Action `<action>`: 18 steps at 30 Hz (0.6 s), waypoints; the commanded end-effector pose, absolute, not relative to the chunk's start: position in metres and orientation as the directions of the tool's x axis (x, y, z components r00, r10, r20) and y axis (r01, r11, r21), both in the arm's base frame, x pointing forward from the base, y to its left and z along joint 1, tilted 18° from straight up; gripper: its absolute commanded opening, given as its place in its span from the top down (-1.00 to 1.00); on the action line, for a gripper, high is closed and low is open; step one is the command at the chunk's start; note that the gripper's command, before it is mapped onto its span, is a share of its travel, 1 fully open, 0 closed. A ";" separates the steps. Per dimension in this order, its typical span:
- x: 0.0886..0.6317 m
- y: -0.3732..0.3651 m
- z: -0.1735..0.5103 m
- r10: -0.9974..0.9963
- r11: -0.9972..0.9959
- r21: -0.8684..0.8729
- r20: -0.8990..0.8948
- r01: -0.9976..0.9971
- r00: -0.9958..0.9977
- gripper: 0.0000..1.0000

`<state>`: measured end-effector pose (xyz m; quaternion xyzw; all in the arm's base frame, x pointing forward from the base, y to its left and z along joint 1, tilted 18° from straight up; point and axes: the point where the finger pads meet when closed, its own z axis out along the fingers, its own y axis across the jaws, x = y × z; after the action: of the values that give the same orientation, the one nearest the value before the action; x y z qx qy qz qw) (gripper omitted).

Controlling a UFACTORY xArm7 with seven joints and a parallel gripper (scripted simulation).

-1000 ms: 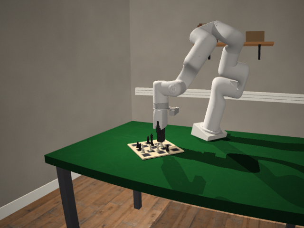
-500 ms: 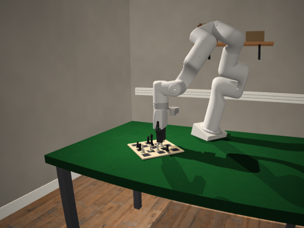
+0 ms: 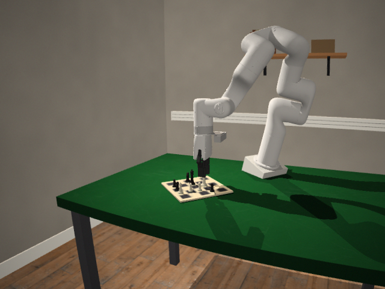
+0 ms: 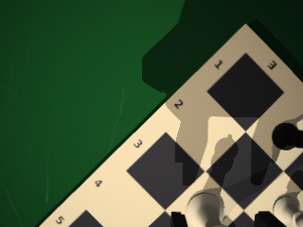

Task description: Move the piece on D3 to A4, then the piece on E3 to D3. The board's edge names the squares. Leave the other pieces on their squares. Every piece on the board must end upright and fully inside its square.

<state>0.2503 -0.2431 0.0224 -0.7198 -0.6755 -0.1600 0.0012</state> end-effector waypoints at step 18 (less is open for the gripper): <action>0.234 -0.260 0.094 0.973 -0.088 0.211 0.228 0.974 0.039 0.14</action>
<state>0.2369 -0.2593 0.0771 -0.7180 -0.6752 -0.1690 0.0017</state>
